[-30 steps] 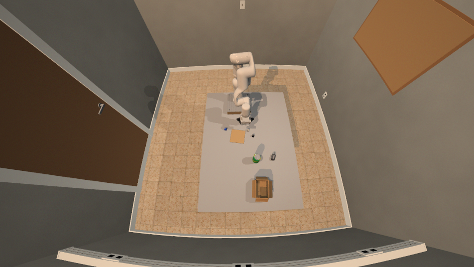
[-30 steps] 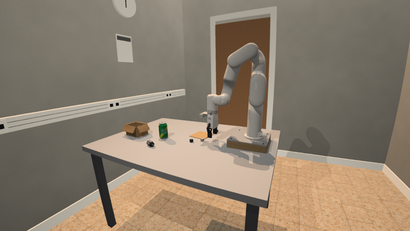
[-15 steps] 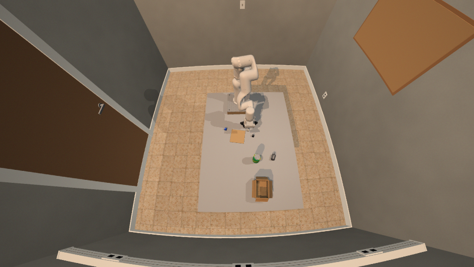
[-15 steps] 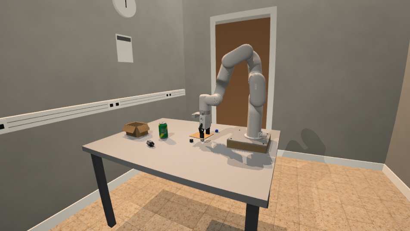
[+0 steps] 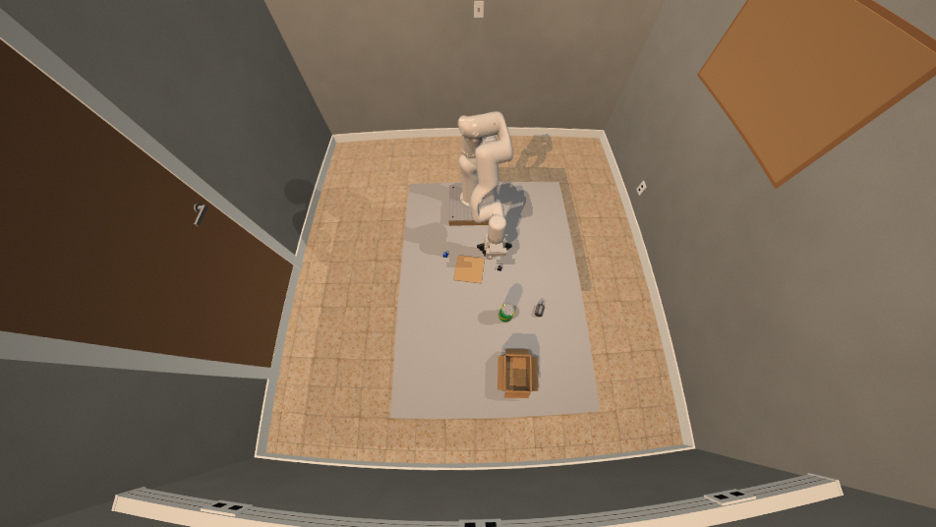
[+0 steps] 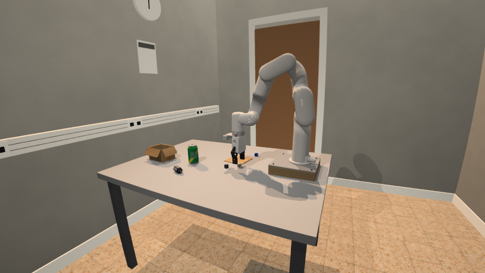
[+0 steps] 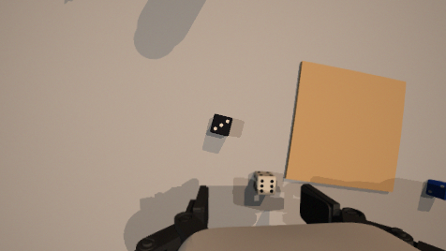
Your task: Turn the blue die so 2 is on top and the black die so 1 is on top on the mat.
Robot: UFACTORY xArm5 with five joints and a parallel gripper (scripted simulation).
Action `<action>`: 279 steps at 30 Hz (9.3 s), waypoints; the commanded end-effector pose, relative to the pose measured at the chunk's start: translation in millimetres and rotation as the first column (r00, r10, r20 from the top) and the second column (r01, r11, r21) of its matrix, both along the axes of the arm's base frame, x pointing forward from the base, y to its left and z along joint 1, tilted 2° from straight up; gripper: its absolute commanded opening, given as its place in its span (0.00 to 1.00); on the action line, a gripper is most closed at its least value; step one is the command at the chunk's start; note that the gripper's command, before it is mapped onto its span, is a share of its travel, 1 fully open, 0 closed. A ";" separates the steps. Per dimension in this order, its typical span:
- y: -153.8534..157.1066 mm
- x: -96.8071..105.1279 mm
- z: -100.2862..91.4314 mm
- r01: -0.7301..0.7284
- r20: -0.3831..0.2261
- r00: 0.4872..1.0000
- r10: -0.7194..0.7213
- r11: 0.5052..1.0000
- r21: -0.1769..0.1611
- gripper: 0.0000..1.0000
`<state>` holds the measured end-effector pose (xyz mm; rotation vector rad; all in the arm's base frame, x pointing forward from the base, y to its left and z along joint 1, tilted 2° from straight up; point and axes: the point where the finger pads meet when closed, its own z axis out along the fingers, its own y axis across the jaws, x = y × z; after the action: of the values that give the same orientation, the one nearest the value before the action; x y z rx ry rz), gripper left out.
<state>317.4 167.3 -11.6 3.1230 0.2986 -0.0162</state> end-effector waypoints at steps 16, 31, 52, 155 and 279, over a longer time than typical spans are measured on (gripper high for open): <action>0.8 1.3 0.9 0.000 0.003 1.000 0.000 1.000 0.002 1.00; 0.8 1.3 1.4 0.000 0.003 1.000 0.000 1.000 0.002 1.00; 3.0 3.6 108.5 0.000 0.003 1.000 0.000 1.000 0.002 1.00; -241.9 37.2 62.7 0.994 0.005 0.113 -0.994 0.113 -0.011 1.00; -241.3 35.6 1.1 0.985 0.009 -0.173 -0.985 -0.173 -0.011 0.36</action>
<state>351.8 -73.8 -11.3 2.2320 -2.1955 -0.0259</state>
